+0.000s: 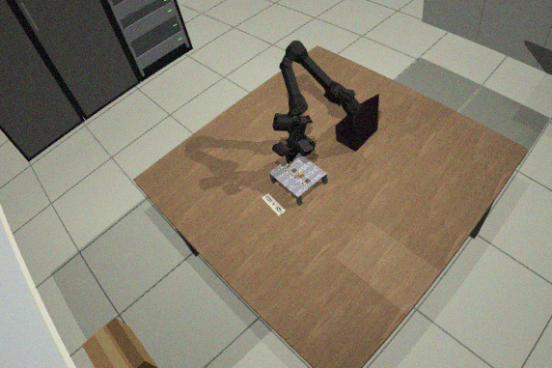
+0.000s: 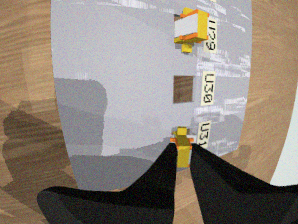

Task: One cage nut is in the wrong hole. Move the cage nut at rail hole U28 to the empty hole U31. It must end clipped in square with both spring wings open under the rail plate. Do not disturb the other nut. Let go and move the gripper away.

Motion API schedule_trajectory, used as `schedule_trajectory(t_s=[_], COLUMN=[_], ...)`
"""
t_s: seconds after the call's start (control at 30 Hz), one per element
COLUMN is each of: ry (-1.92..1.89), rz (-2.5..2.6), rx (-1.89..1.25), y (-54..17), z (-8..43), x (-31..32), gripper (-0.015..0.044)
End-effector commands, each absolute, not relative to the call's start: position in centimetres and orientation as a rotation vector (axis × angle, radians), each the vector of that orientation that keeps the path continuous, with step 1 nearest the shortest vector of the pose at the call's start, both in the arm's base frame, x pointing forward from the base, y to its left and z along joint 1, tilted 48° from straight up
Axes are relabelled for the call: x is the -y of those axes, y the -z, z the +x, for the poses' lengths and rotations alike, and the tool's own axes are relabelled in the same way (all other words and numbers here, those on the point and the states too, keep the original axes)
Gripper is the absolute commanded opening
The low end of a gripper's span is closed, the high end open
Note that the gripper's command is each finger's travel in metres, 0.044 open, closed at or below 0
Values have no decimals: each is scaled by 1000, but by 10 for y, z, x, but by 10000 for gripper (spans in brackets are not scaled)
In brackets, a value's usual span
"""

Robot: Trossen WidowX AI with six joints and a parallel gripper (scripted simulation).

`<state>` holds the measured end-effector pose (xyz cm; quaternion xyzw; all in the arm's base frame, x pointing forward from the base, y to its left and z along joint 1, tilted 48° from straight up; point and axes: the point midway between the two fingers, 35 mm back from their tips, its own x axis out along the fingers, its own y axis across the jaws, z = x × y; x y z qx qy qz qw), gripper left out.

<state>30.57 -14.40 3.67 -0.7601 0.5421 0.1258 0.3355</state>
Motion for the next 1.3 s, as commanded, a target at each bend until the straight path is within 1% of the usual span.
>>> schedule_trajectory(t_s=[0.0,1.27], ry=[-331,-337], rz=[-1989,-1981], rx=[-1406,-1420], y=[-36,-36], z=[306,304], x=[144,145], gripper=[23,23])
